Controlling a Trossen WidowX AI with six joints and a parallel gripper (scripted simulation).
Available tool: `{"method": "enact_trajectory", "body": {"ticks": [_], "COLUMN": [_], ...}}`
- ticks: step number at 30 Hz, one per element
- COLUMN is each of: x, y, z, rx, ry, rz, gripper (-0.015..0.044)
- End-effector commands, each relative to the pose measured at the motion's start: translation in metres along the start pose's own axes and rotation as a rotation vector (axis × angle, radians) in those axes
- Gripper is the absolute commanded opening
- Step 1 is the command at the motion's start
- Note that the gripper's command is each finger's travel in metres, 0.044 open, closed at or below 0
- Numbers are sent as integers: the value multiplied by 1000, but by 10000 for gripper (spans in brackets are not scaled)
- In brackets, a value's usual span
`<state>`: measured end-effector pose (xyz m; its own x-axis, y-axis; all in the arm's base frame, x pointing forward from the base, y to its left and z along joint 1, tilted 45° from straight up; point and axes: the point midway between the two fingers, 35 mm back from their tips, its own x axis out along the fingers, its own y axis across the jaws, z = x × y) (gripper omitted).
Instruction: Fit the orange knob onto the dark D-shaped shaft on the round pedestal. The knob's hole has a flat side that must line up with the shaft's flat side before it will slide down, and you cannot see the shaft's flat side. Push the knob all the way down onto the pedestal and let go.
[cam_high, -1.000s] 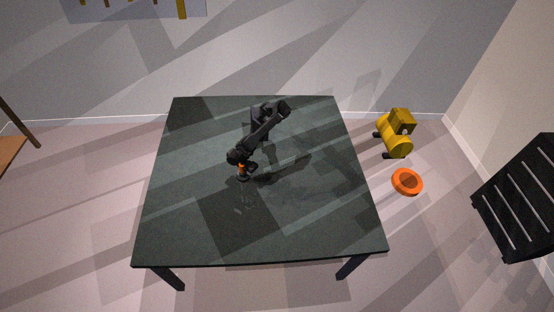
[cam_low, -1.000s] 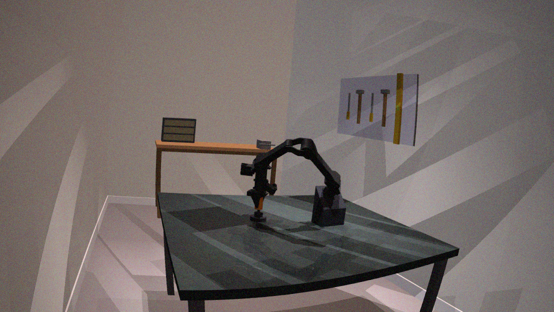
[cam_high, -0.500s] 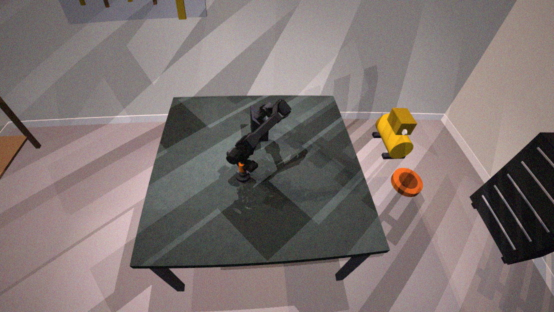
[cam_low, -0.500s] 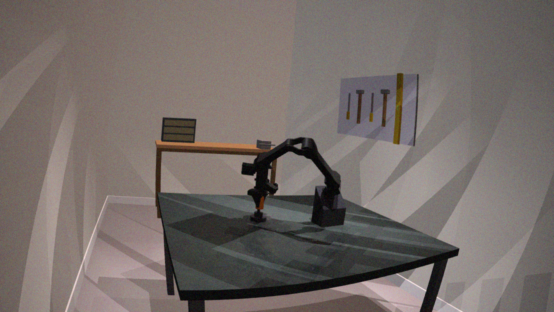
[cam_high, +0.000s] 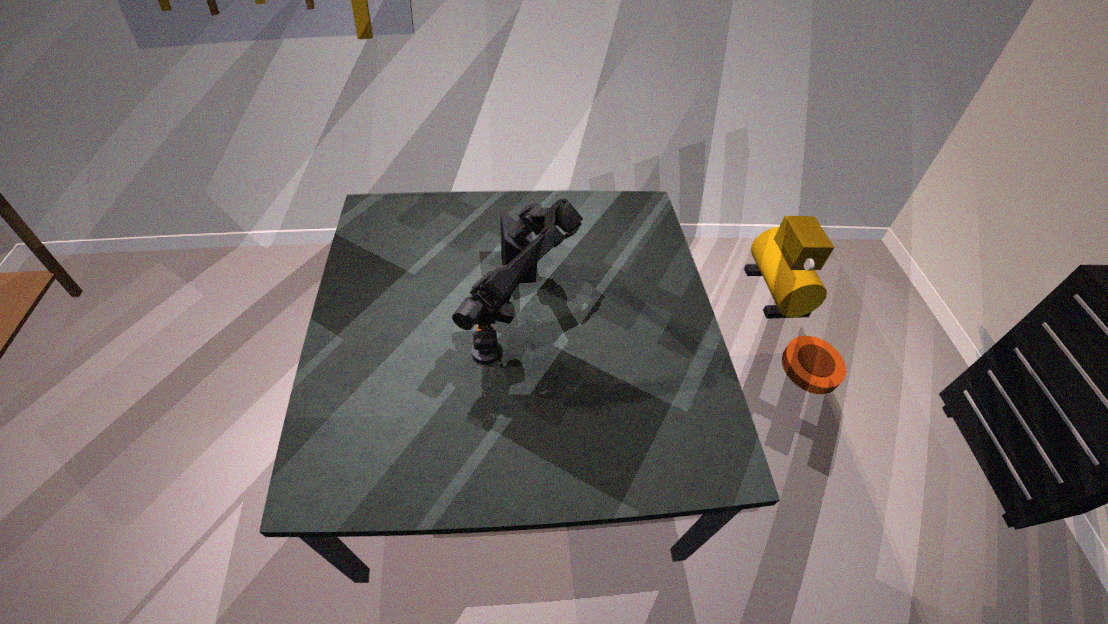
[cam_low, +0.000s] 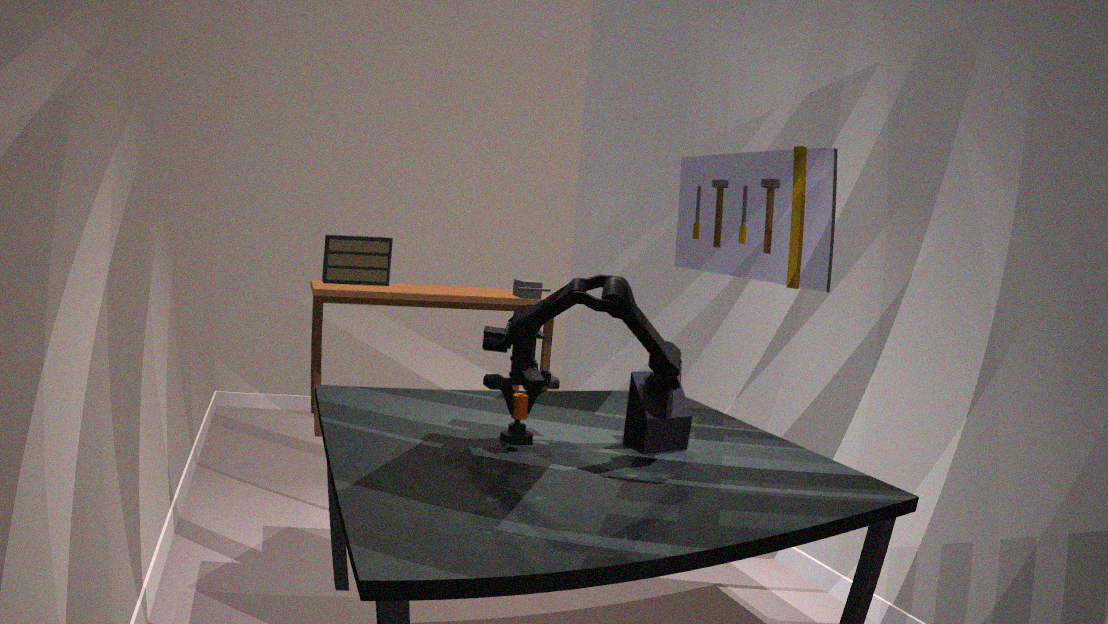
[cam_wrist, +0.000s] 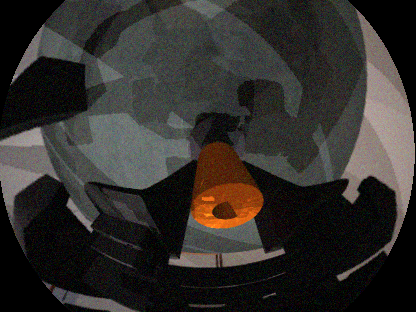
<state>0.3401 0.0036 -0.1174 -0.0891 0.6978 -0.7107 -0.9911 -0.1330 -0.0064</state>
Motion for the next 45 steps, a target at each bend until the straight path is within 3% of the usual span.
{"method": "enact_trajectory", "body": {"ticks": [1,25,45], "x": [-1,-4,-1], "y": [-3,-8,-3], "z": [-1,-1,-1], "rx": [304,1906,1938], "ry": [1,-4,-4], "rz": [-5,-5,-5], "gripper": [0,0,0]}}
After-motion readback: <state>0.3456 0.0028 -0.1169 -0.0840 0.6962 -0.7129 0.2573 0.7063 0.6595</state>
